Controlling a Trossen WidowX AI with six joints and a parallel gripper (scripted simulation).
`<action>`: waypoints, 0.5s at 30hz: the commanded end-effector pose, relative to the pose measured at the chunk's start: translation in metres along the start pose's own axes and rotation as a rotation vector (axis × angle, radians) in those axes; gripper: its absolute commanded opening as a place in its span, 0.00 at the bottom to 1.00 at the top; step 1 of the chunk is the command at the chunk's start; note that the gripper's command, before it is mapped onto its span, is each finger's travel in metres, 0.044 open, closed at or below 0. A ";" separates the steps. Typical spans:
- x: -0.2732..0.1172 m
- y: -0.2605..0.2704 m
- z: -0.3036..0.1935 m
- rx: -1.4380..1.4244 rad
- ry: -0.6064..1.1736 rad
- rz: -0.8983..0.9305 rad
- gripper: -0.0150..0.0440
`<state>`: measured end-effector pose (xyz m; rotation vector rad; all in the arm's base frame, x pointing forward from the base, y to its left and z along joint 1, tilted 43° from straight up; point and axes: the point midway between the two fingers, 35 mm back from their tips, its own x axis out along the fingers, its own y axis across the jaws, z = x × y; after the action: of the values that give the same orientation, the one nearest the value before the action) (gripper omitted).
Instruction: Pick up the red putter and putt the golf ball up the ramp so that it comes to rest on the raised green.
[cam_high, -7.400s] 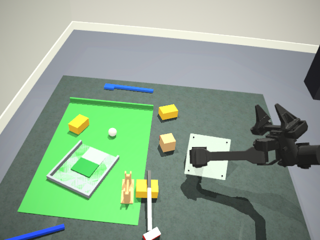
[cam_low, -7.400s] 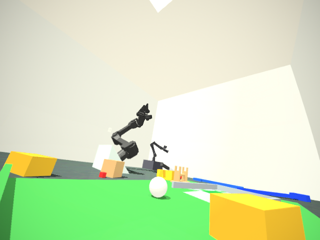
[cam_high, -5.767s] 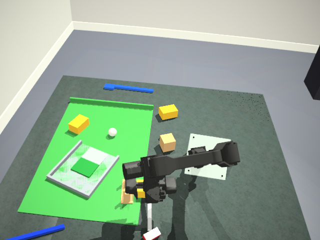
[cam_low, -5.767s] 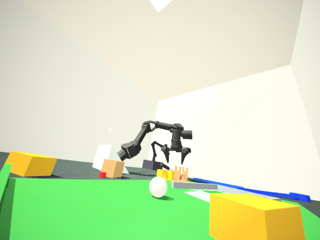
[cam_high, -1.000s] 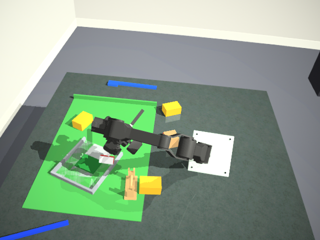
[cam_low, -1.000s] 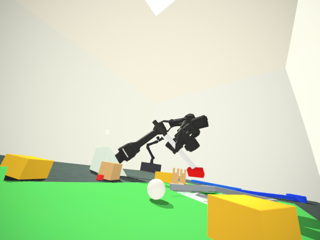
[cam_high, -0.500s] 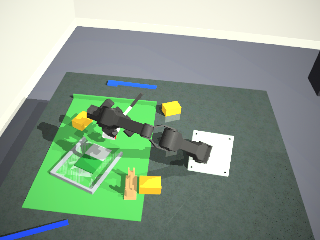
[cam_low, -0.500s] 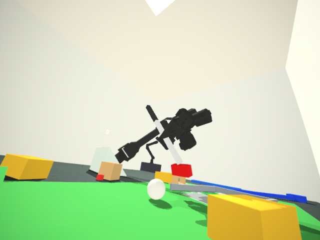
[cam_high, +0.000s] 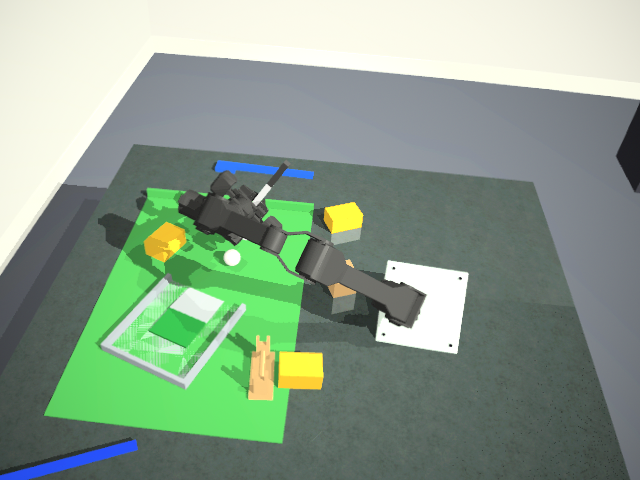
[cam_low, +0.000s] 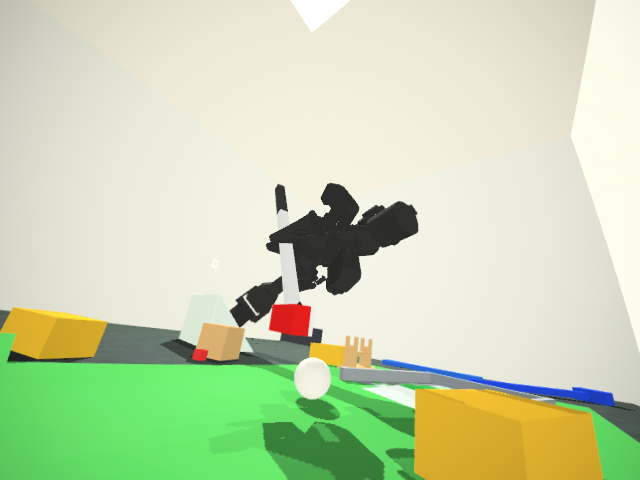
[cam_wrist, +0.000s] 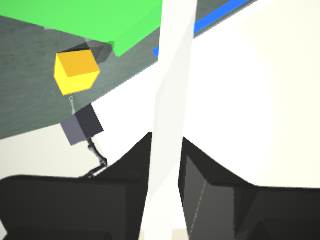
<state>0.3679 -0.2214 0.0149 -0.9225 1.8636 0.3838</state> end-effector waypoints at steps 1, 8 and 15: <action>0.008 -0.007 -0.006 0.004 0.047 -0.013 0.25; 0.012 -0.002 0.004 0.004 0.046 -0.013 0.25; 0.022 0.012 0.027 0.004 0.045 -0.012 0.25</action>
<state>0.3729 -0.2129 -0.0078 -0.9475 1.8871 0.3545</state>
